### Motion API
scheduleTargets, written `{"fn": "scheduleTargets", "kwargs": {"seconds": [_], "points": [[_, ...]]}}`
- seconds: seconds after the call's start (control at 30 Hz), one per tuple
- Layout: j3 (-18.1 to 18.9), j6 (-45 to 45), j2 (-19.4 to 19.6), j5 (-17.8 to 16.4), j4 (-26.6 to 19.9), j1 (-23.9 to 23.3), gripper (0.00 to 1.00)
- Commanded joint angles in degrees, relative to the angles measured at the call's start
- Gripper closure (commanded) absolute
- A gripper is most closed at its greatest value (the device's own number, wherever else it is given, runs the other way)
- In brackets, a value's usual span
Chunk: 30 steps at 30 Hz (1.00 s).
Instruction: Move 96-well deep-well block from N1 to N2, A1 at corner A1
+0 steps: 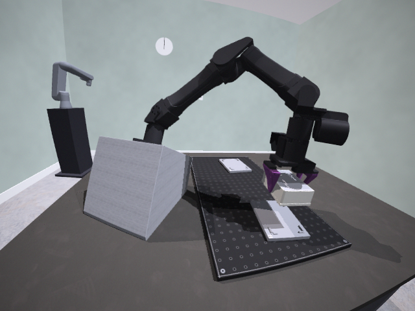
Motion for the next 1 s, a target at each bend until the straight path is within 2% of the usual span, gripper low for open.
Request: {"fn": "scheduleTargets", "kwargs": {"seconds": [0.0, 0.97], "points": [[2.1, -1.5, 0.2, 0.0, -1.8, -1.5, 1.0], [1.5, -1.3, -0.2, 0.0, -1.5, -1.3, 1.0]]}}
